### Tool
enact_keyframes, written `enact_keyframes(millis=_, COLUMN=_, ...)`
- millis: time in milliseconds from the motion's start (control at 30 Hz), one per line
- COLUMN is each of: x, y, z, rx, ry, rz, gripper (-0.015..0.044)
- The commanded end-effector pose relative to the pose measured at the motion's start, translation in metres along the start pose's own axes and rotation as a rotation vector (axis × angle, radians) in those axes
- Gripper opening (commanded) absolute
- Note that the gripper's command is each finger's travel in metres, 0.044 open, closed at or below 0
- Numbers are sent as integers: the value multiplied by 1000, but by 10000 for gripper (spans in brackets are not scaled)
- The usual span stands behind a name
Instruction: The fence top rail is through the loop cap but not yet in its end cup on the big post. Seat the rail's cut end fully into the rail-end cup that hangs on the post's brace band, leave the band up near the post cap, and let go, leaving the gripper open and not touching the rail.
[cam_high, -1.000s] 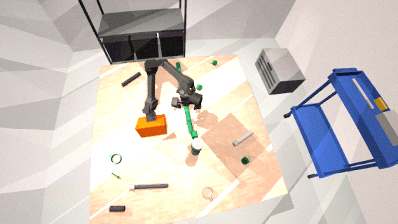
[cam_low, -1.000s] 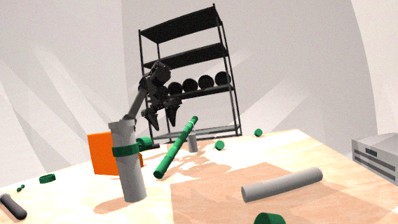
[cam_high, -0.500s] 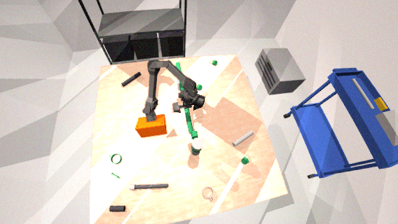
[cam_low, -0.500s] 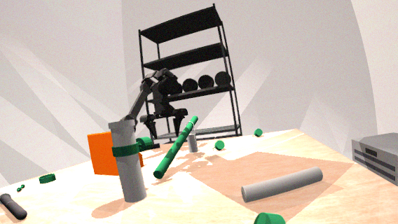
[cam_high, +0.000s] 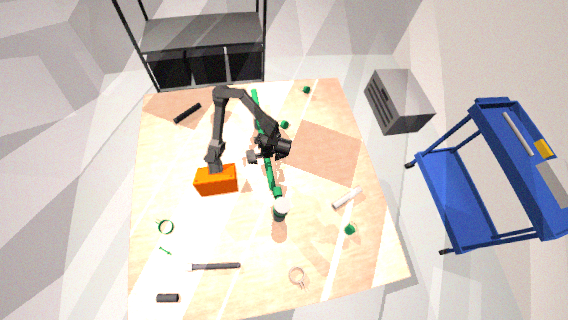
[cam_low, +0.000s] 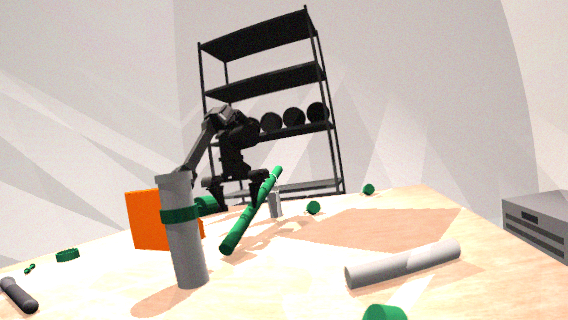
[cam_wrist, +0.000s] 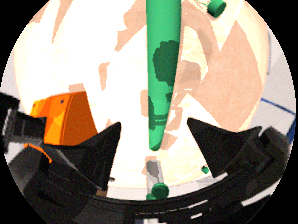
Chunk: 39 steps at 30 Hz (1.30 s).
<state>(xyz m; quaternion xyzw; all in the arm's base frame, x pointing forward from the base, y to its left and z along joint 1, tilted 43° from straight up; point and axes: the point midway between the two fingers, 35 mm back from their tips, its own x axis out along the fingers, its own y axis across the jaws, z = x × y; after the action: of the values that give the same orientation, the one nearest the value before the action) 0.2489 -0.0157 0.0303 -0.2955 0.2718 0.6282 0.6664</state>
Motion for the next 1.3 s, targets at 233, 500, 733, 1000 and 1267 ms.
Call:
enact_keyframes(millis=233, x=17, y=-1, z=0, rx=6, ry=-3, rz=0, gripper=440)
enact_keyframes(millis=500, x=30, y=-1, z=0, rx=6, ry=-3, rz=0, gripper=440)
enact_keyframes(millis=733, x=41, y=-1, z=0, rx=6, ry=-4, rz=0, gripper=440)
enact_keyframes(millis=1000, x=54, y=0, z=1, rx=5, ry=-6, rz=0, gripper=440)
enact_keyframes(millis=1267, x=60, y=1, z=2, rx=5, ry=-7, rz=0, gripper=361)
